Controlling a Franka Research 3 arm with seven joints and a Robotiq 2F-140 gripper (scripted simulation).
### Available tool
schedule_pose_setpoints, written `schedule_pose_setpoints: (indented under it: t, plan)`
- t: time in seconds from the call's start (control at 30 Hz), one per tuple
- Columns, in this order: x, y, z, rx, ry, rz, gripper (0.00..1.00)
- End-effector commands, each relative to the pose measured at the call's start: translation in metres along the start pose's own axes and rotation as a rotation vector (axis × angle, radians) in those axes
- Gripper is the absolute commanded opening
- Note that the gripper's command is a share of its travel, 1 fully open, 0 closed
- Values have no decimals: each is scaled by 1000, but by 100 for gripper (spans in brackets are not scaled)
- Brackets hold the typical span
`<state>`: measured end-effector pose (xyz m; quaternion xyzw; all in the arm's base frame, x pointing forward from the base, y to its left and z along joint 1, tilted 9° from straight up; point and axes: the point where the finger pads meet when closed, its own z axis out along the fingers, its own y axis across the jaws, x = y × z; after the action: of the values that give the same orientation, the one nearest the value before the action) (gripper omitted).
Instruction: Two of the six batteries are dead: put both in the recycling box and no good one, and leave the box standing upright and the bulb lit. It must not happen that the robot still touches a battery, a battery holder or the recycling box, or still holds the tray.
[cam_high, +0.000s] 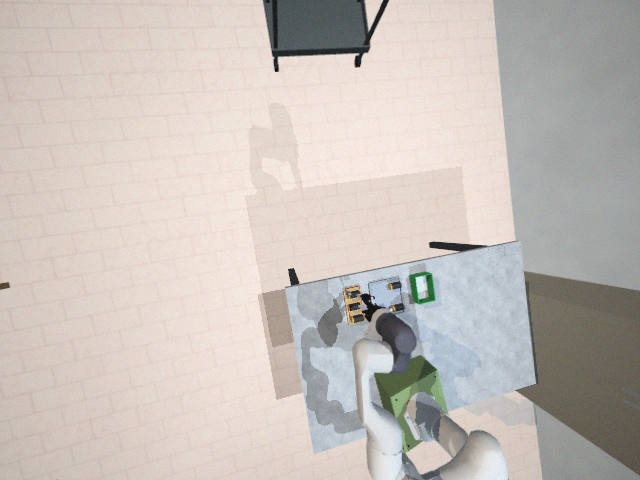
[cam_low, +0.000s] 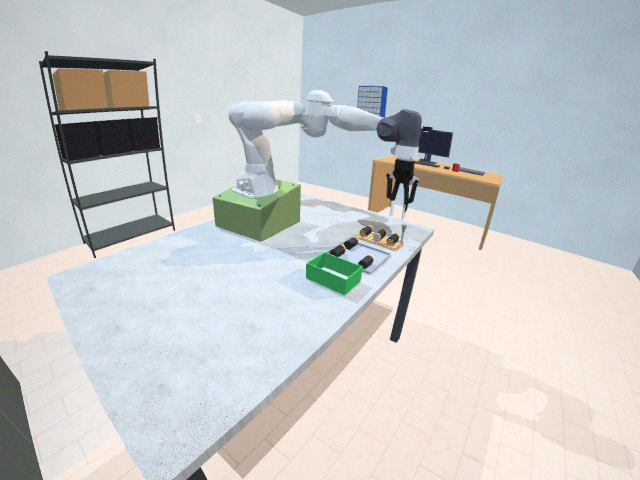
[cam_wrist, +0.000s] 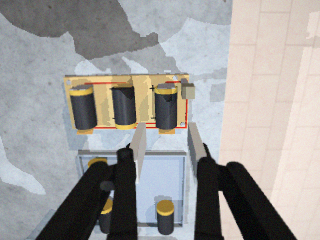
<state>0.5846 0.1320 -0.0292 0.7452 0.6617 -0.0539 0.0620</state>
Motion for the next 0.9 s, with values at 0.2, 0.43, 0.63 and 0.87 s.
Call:
schedule_pose_setpoints:
  t: [0.2, 0.43, 0.63, 0.87]
  plan:
    - [0, -1, 0, 3, 0, -5, 29]
    - [0, -1, 49, 3, 0, -5, 29]
    - [0, -1, 62, 3, 0, -5, 29]
    - [0, -1, 62, 3, 0, -5, 29]
